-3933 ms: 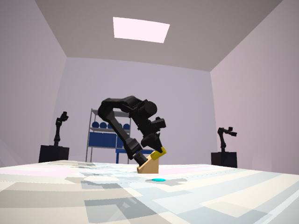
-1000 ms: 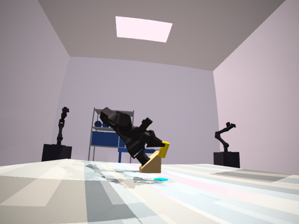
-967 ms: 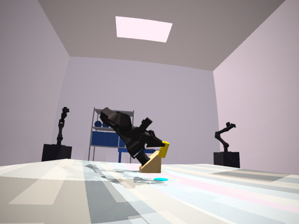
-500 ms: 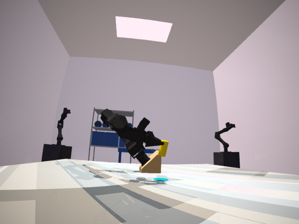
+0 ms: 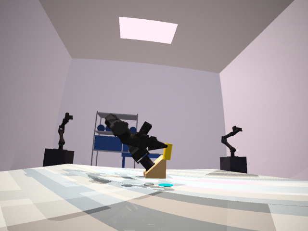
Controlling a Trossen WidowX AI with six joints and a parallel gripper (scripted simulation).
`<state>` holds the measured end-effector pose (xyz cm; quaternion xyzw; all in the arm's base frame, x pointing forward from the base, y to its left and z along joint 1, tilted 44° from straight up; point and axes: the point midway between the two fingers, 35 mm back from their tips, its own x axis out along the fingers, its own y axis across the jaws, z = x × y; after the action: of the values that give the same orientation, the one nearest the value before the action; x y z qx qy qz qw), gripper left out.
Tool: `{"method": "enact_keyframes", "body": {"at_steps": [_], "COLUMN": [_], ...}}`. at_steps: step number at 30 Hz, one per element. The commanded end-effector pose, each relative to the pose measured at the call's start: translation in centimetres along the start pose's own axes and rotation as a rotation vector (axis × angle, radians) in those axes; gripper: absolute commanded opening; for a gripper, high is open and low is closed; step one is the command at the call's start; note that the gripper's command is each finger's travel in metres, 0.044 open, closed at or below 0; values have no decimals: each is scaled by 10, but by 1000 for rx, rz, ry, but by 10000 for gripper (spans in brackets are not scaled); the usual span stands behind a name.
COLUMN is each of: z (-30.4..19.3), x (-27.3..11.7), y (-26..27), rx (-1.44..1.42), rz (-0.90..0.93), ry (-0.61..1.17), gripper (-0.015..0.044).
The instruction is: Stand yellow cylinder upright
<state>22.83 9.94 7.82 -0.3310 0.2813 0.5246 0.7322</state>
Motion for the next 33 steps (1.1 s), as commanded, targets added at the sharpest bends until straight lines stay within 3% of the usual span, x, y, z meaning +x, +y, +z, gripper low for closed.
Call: {"method": "enact_keyframes", "body": {"at_steps": [1, 33], "z": [1, -11], "x": [-2, -3], "y": [1, -3], "rx": [-23, -73], "rz": [-14, -54], "ry": [-26, -77], "gripper": [105, 105]}}
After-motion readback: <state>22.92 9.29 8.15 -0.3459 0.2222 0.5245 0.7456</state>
